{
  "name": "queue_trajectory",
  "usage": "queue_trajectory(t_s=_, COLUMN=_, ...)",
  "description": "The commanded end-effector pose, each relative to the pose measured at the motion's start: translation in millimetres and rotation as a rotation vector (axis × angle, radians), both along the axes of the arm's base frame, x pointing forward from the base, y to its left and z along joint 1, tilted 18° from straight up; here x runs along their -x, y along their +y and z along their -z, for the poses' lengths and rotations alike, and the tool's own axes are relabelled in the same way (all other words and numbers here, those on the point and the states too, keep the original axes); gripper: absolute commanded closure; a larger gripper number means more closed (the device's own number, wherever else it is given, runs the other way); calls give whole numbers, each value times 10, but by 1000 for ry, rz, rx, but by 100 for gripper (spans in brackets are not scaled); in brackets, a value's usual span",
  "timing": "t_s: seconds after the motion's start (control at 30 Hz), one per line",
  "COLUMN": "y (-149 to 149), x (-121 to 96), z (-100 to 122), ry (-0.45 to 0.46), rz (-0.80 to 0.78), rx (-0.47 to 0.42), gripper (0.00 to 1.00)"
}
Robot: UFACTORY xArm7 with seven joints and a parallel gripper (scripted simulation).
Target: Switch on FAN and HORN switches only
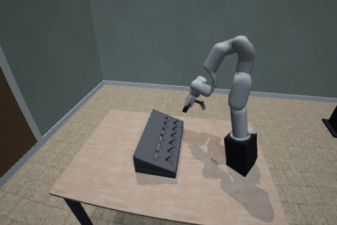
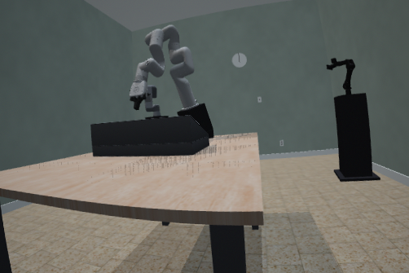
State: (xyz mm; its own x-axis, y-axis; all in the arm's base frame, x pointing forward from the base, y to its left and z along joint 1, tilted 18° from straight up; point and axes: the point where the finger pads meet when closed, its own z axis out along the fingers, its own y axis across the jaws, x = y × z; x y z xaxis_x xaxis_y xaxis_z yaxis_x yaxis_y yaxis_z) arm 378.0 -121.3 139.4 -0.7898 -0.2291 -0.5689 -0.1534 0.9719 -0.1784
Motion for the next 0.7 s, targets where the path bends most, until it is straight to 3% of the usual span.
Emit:
queue_trajectory(t_s=0.0, y=144, x=-1, z=-54, ry=-10, rz=-5, rx=-5, gripper=100)
queue_trajectory(t_s=0.2, y=523, x=53, z=-61, ry=-30, rz=-13, rx=-8, gripper=100)
queue_trajectory(t_s=0.4, y=916, x=207, z=142, ry=-13, rz=-10, rx=0, gripper=100)
queue_trajectory(t_s=0.67, y=1109, x=356, z=365, ry=19, rz=2, rx=7, gripper=100)
